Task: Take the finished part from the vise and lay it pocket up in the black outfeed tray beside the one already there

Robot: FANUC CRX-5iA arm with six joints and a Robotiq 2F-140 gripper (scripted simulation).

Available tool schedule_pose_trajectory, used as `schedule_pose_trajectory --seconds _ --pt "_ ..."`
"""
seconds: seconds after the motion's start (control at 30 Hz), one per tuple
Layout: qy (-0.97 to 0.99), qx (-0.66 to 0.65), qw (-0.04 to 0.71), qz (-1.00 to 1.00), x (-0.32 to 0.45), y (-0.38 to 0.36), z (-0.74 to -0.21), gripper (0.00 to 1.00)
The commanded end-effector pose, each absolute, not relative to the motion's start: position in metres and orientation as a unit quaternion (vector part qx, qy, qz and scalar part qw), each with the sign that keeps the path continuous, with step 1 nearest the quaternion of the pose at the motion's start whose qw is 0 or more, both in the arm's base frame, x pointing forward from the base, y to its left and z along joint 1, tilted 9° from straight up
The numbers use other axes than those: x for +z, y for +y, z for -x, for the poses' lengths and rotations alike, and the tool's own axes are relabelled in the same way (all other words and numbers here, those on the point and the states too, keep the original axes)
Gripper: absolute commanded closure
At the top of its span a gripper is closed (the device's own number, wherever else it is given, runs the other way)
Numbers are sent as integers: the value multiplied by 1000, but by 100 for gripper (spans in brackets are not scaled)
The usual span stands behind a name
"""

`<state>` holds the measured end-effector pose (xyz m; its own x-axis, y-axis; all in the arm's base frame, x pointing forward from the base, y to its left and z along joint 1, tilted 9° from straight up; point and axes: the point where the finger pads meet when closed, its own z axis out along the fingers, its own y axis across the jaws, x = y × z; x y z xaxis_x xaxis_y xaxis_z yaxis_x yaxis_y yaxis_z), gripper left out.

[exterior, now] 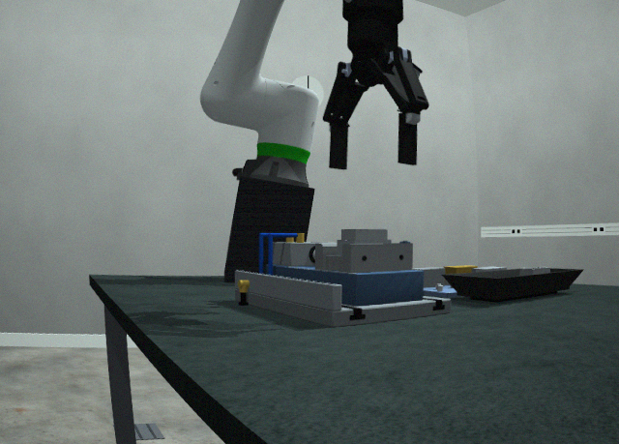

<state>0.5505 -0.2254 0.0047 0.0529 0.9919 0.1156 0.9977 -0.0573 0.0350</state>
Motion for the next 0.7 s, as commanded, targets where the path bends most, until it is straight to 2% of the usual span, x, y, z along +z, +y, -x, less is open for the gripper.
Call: schedule_pose_trajectory --seconds 0.0,0.13,0.17,0.67 --pt "-653 -75 21 754 6 -240 -554 0" --pt "-650 -77 20 756 6 -242 -554 0" --pt "-650 -77 20 756 6 -242 -554 90" --pt "-650 -77 20 756 6 -242 -554 90"
